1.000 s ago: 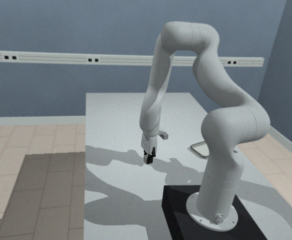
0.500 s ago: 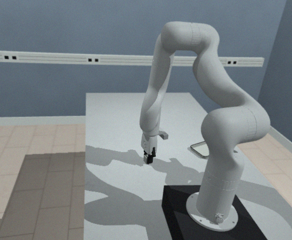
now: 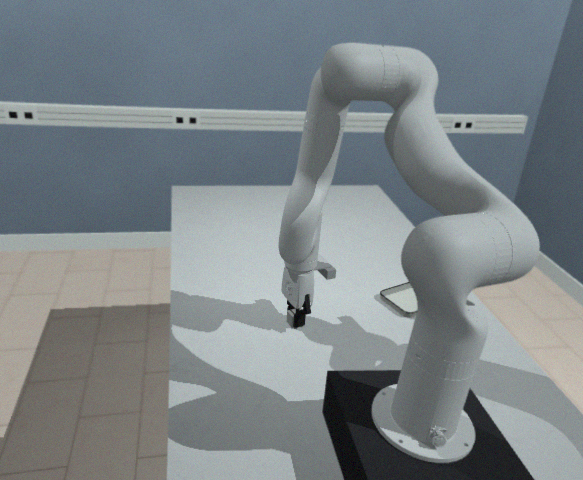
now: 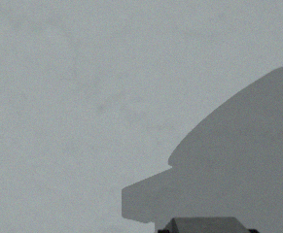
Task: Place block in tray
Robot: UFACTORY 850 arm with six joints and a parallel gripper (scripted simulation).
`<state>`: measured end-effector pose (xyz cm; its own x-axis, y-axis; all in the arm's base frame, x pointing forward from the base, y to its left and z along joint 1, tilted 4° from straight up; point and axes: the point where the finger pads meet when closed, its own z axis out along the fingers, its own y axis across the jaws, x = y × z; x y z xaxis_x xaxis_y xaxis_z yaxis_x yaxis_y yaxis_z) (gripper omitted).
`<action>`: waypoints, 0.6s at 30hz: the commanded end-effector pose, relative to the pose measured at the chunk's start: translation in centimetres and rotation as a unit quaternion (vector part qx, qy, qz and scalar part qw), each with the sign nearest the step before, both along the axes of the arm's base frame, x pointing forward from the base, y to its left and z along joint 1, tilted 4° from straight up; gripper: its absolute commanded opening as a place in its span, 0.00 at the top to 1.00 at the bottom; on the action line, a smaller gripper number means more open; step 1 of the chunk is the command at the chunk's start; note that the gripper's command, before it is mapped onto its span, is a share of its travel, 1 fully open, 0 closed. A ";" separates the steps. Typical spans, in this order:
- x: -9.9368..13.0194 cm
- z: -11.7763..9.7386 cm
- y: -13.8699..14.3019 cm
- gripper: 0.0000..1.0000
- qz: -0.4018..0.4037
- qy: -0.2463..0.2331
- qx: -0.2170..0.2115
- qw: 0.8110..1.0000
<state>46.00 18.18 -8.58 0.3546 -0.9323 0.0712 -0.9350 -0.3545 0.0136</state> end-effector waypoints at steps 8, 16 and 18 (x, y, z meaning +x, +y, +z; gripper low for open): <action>0.1 0.3 0.1 1.00 0.000 -0.001 0.000 1.000; 0.1 1.6 0.2 1.00 0.000 -0.001 0.000 1.000; 0.1 2.1 0.2 1.00 0.000 -0.001 0.000 1.000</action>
<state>45.97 18.28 -7.15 0.3544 -0.9322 0.0734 -0.9350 -0.3546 0.0103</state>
